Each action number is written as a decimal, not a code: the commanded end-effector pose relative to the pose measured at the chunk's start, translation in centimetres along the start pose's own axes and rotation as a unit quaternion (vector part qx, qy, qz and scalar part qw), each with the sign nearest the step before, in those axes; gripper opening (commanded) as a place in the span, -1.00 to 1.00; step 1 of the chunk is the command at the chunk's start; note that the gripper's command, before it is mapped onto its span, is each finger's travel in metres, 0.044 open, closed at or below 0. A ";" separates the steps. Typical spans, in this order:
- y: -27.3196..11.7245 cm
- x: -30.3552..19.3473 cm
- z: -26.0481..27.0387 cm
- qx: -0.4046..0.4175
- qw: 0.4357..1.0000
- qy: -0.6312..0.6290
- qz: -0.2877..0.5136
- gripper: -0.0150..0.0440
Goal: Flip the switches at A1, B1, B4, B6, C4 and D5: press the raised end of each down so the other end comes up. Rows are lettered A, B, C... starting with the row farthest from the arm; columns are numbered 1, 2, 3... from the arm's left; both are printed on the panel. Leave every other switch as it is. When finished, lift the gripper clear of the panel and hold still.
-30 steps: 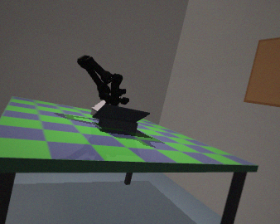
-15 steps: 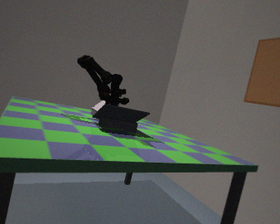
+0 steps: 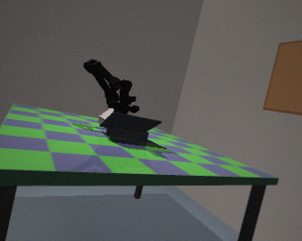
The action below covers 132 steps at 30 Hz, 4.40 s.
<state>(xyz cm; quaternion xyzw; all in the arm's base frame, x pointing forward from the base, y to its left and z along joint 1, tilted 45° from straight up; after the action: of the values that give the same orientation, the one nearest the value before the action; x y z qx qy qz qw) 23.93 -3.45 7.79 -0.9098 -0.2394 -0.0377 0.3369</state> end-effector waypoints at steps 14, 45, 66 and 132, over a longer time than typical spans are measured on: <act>-1.3 0.3 0.2 0.006 1.000 0.001 0.004 -0.49; -2.5 -2.5 7.1 0.004 1.000 -0.002 -0.001 -0.49; -0.5 -2.6 7.1 0.004 1.000 -0.002 -0.001 -0.49; -5.9 -2.1 7.2 0.010 1.000 -0.001 0.012 -0.49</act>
<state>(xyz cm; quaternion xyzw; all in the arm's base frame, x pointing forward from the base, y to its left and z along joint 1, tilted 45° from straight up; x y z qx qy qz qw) 19.49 2.70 3.40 -0.9081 -0.2298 -0.0232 0.3493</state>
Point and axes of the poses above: the point midway between the two fingers, 35 mm back from their tips, its own y axis out along the fingers, its own z axis across the jaws, x = y × z, the point moved 6 cm from there along -y, back along the fingers, and after that the axes turned 12 degrees about -y, right-handed, at the moved point
